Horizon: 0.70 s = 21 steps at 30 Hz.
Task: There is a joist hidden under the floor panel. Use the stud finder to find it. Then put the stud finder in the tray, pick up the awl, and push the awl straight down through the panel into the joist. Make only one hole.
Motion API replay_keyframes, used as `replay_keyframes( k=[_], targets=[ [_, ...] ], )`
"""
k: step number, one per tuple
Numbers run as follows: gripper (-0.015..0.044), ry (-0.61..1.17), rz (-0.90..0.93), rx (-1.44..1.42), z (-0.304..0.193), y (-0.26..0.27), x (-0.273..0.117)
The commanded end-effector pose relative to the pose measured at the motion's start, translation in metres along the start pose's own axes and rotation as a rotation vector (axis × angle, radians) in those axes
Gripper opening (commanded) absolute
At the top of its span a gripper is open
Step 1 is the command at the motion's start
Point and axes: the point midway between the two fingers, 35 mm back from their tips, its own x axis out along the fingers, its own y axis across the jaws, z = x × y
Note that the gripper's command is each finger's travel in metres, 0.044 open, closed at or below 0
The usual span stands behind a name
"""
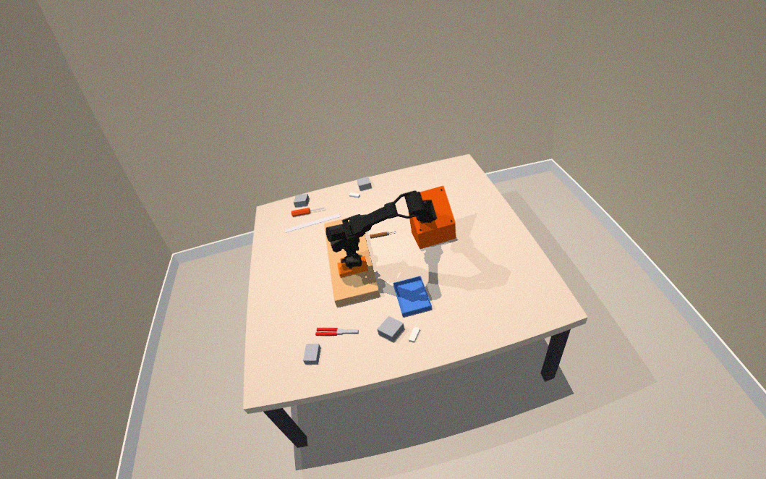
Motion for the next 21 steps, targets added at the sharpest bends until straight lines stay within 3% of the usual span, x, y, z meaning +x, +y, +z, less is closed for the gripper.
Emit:
replay_keyframes(
  k=[1, 21],
  targets=[
    [0.0, 0.003, 0.001, 0.006, -0.002, -0.02, 0.001],
    [0.0, 0.003, -0.002, 0.004, -0.002, -0.097, 0.0]
  ],
)
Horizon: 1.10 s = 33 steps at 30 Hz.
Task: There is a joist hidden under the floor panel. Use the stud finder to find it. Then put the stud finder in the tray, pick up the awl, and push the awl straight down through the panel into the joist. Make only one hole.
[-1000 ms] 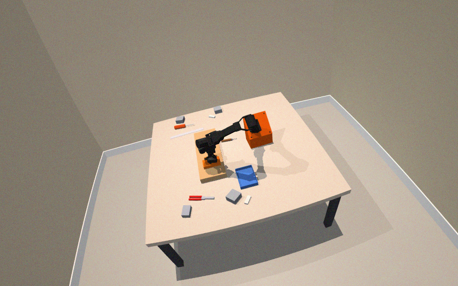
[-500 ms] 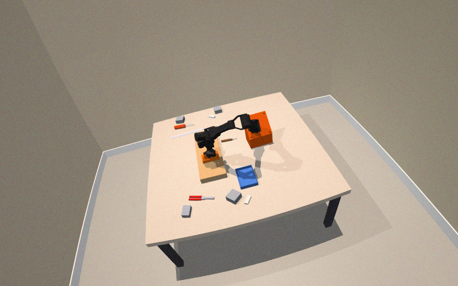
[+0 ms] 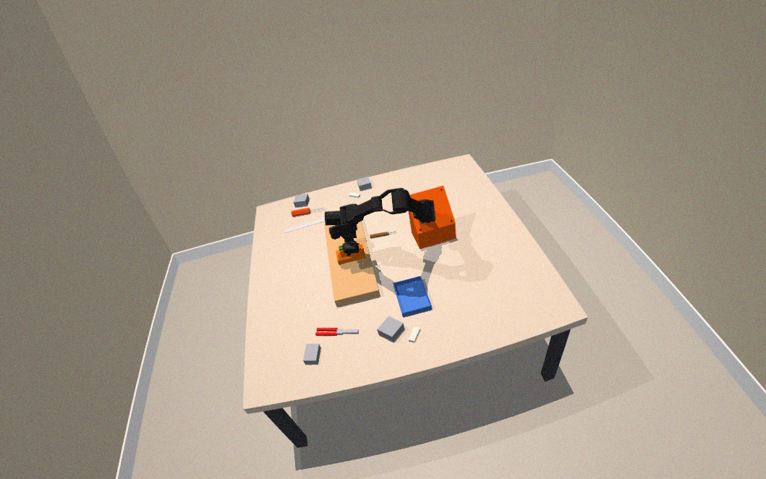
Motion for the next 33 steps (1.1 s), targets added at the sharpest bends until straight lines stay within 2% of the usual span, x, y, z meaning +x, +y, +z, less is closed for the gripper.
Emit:
replay_keyframes(
  k=[1, 33],
  targets=[
    [0.0, 0.001, -0.001, 0.001, 0.0, -0.019, 0.001],
    [0.0, -0.001, -0.007, -0.002, 0.0, -0.142, -0.001]
  ],
)
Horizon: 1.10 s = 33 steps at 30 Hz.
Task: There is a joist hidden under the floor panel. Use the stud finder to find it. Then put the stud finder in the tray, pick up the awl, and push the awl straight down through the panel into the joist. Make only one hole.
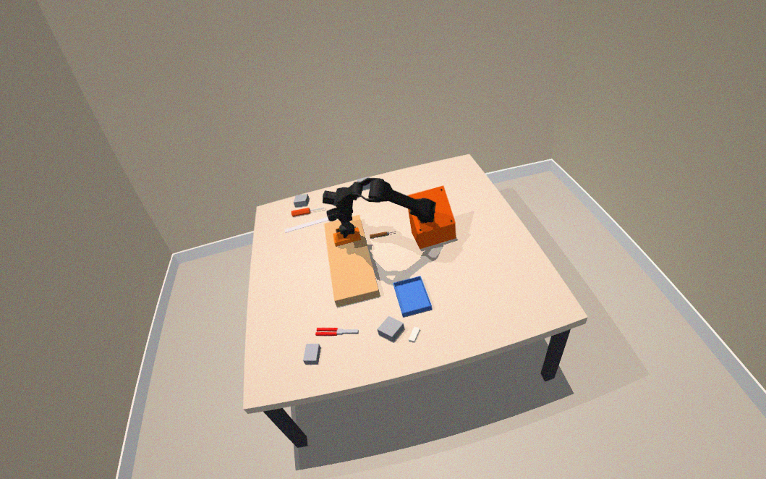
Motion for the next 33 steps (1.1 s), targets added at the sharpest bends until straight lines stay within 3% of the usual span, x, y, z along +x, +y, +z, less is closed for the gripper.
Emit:
replay_keyframes(
  k=[1, 22, 33],
  targets=[
    [0.0, 0.002, -0.005, 0.001, -0.001, -0.019, 0.0],
    [0.0, 0.001, -0.009, -0.001, 0.0, -0.099, -0.001],
    [0.0, -0.003, -0.007, 0.003, 0.0, -0.095, -0.002]
  ],
)
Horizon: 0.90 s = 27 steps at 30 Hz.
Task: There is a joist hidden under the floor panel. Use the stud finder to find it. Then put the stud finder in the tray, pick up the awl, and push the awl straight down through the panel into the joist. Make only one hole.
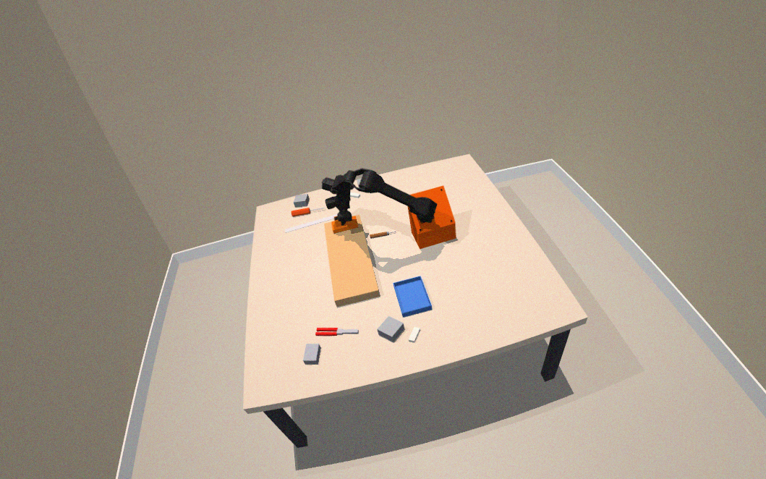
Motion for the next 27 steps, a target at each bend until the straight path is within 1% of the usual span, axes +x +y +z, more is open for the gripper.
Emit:
replay_keyframes(
  k=[1, 7, 19, 27],
  targets=[
    [0.0, -0.001, 0.0, 0.0, 0.0, 0.001, 0.0],
    [0.0, 0.0, -0.003, 0.0, 0.008, -0.002, -0.018],
    [0.0, 0.003, -0.006, -0.004, 0.027, -0.005, -0.092],
    [0.0, 0.005, -0.007, -0.02, 0.031, 0.001, -0.097]
  ],
)
